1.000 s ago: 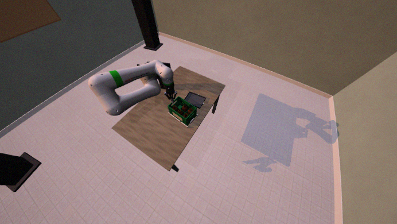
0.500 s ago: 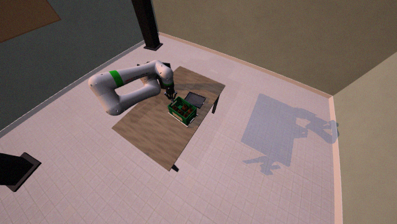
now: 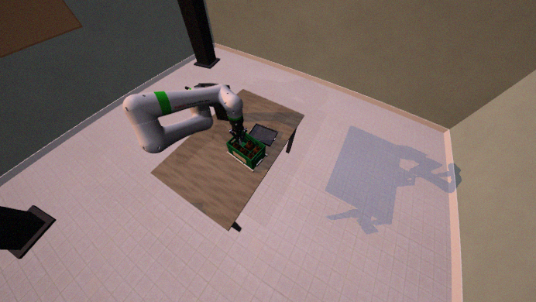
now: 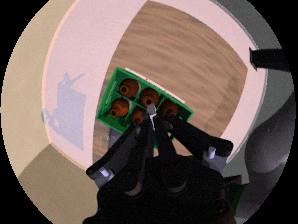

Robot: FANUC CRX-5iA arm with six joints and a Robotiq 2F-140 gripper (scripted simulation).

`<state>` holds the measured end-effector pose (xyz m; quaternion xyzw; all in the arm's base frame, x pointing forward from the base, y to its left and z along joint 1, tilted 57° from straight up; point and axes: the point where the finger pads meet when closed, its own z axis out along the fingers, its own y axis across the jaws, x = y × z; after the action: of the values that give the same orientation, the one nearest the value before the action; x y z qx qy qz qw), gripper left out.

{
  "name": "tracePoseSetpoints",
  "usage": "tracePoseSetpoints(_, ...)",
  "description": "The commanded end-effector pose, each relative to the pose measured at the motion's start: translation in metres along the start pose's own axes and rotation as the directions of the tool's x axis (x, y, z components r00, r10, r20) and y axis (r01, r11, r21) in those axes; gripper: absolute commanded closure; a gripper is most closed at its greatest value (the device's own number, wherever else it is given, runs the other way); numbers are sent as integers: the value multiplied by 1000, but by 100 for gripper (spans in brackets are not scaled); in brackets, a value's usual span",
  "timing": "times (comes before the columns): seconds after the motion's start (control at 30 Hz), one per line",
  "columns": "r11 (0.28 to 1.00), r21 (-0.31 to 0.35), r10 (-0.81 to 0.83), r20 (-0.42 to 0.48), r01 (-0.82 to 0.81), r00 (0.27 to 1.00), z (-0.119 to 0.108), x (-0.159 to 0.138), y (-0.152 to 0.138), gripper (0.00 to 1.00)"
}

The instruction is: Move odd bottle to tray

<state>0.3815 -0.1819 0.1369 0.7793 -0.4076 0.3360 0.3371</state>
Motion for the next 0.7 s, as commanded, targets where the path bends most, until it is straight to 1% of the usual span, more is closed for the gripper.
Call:
tracePoseSetpoints(0.0, 1000, 0, 0, 4, 0, 1000, 5, 5, -8, 90)
tracePoseSetpoints(0.07, 1000, 0, 0, 4, 0, 1000, 5, 5, -8, 90)
tracePoseSetpoints(0.1, 1000, 0, 0, 4, 0, 1000, 5, 5, -8, 56)
tracePoseSetpoints(0.67, 1000, 0, 0, 4, 0, 1000, 5, 5, -8, 56)
